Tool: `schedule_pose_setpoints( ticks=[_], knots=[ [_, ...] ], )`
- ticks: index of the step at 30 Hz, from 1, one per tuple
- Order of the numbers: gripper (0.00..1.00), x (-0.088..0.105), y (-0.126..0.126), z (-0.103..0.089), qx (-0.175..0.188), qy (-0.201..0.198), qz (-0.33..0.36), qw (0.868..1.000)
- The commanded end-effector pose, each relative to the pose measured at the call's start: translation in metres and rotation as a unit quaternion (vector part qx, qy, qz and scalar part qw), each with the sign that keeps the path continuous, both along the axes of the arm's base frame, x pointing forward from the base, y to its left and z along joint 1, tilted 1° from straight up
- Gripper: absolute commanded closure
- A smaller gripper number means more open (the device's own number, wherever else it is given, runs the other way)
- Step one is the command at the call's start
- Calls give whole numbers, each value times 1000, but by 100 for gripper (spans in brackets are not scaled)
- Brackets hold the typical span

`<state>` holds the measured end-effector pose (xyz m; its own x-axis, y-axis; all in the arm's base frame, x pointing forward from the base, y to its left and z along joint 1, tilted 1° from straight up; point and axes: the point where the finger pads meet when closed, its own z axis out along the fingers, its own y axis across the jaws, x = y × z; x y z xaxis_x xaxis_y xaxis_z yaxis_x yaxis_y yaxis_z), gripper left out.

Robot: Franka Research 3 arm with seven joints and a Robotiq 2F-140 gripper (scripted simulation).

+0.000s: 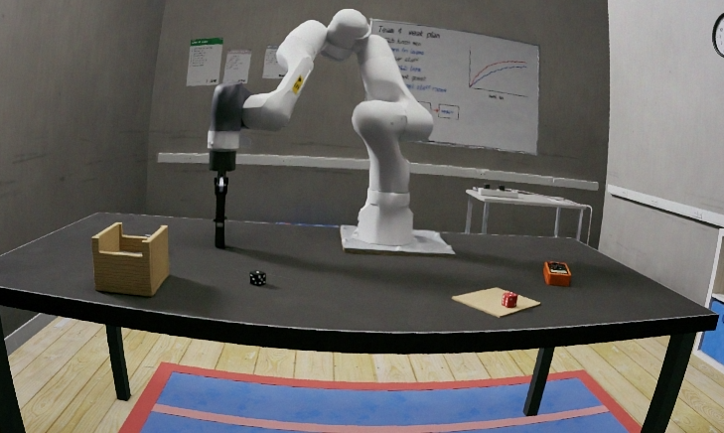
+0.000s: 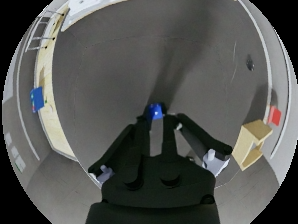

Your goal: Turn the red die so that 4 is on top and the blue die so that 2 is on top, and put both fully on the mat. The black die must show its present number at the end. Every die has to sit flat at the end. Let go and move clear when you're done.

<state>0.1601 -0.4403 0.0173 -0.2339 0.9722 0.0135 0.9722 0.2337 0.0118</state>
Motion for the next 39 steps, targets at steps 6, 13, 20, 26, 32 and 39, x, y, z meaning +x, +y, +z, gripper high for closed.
schedule_pose_setpoints(
  ticks=[6, 13, 20, 26, 32, 39],
  knots=[
    [79, 0, -1, 0, -1, 0, -2, 1000],
    [79, 0, -1, 0, -1, 0, -2, 1000],
    [79, 0, -1, 0, -1, 0, -2, 1000],
    [79, 0, -1, 7, -1, 0, -2, 1000],
    [79, 0, -1, 27, -1, 0, -2, 1000],
    [79, 0, -2, 76, -1, 0, -2, 1000]
  ],
)
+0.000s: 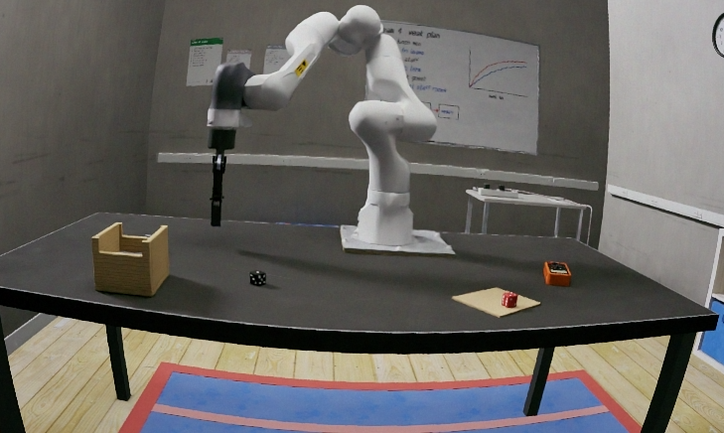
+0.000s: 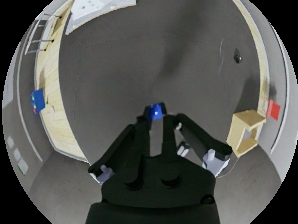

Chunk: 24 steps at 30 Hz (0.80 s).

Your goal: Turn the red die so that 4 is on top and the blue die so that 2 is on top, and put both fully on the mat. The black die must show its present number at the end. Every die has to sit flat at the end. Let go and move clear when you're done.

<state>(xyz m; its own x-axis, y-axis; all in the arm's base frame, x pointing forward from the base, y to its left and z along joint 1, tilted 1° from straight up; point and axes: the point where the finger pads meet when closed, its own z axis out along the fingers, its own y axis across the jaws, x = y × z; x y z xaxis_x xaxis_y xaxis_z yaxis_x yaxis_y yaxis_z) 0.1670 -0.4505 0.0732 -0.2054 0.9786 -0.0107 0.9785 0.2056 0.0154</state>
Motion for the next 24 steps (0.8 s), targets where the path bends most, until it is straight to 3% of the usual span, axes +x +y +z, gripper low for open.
schedule_pose_setpoints(
  ticks=[1, 6, 17, 21, 24],
  knots=[
    [79, -7, 9, 27, 11, 4, 12, 1000],
    [79, -8, 8, 44, 11, 4, 12, 1000],
    [79, -8, 8, 44, 11, 4, 10, 1000],
    [79, -9, 5, 38, 13, 5, -93, 996],
    [79, -9, 5, 37, 13, 5, -109, 994]
  ],
)
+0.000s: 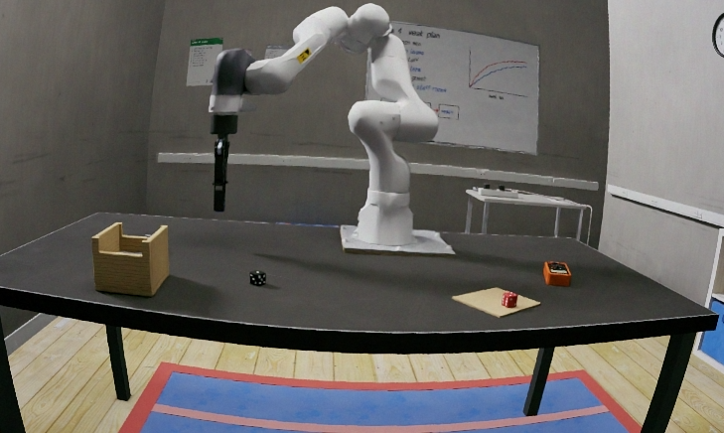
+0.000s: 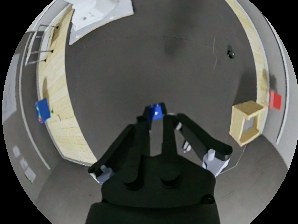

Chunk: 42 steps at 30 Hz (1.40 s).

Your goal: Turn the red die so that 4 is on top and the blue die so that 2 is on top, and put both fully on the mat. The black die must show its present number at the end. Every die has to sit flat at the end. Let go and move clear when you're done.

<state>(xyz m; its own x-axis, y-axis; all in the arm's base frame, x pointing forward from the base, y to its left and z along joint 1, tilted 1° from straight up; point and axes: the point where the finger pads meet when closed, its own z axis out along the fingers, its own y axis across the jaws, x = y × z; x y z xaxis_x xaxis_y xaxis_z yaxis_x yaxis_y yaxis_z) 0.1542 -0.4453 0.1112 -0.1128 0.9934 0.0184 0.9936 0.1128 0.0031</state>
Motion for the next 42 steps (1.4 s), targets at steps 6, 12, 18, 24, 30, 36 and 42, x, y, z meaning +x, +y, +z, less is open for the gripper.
schedule_pose_setpoints(
  ticks=[6, 12, 18, 24, 30, 36, 42],
  knots=[
    [79, 2, -4, -5, -2, -2, -128, 992],
    [79, 2, -4, -5, -4, 0, -135, 991],
    [79, -1, -5, -3, -14, 9, -82, 996],
    [79, -6, -6, 1, -34, 32, 38, 998],
    [79, -9, -7, 3, -44, 48, 107, 992],
    [79, -11, -8, 5, -50, 62, 166, 983],
    [79, -14, -8, 8, -55, 79, 229, 969]
  ],
)
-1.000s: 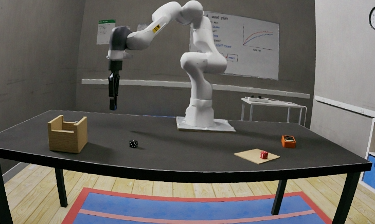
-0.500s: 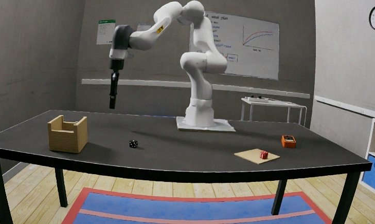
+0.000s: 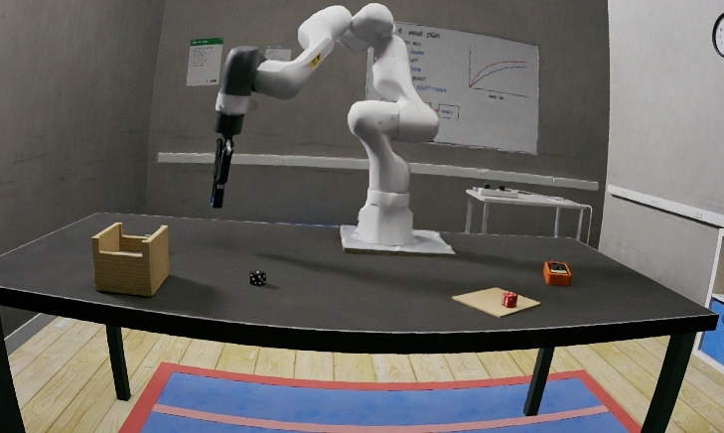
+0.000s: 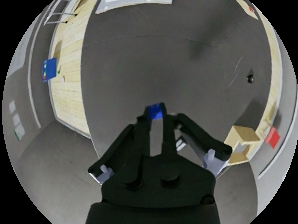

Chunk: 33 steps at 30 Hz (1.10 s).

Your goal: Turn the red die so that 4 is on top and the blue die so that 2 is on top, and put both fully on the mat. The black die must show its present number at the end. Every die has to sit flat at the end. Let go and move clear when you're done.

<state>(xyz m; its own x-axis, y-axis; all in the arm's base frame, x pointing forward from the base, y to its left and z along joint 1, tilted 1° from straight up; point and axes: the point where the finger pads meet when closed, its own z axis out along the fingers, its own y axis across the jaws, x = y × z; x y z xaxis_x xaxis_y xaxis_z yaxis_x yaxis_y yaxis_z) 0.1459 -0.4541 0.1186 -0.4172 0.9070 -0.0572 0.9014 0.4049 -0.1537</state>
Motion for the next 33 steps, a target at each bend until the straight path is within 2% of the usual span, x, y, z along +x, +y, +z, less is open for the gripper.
schedule_pose_setpoints(
  ticks=[1, 7, 10, 11, 15, 25, 27, 28, 33],
  knots=[
    [79, -6, 0, 1, 4, 22, 84, 996],
    [79, -8, -1, 3, 1, 42, 145, 989],
    [79, -8, -1, 3, 1, 43, 145, 988],
    [79, -10, -1, 4, 0, 54, 177, 983],
    [79, -11, -2, 5, 0, 66, 210, 976],
    [79, -15, -3, 8, 2, 103, 306, 946],
    [79, -15, -3, 8, 2, 103, 306, 946],
    [79, -16, -4, 9, 3, 113, 330, 937],
    [79, -17, -4, 10, 5, 130, 372, 919]
  ],
)
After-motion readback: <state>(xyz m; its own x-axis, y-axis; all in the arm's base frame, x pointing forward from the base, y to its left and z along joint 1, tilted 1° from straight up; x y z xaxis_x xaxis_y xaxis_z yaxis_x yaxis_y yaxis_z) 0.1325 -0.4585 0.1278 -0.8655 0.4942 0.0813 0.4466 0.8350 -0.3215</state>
